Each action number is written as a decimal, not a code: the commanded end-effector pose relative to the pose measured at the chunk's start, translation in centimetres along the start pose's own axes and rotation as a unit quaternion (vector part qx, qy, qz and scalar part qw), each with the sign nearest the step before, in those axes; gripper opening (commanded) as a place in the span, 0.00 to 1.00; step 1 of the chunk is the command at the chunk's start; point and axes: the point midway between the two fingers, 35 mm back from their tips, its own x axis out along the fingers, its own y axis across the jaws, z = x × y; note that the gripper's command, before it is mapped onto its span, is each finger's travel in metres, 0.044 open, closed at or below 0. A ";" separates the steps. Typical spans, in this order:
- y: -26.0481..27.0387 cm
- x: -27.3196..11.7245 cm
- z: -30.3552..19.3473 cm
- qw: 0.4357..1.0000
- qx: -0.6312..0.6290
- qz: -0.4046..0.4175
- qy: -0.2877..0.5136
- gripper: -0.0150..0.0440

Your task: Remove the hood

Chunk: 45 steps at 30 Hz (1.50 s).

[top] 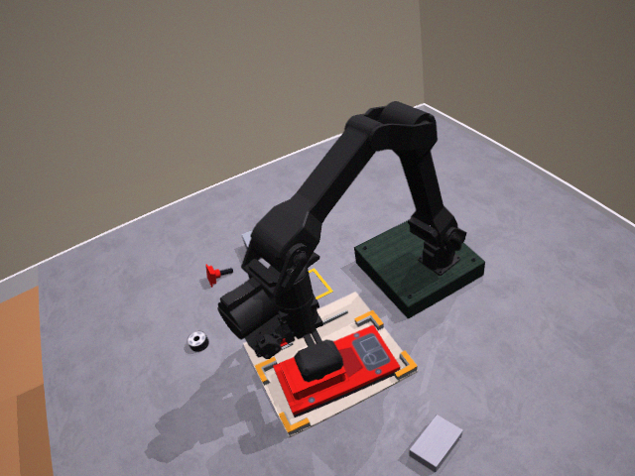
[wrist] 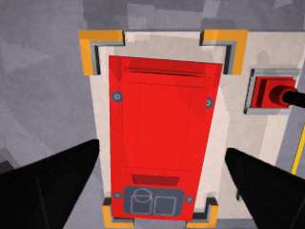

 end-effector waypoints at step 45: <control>-0.1 3.4 0.1 1.000 0.001 0.002 0.002 1.00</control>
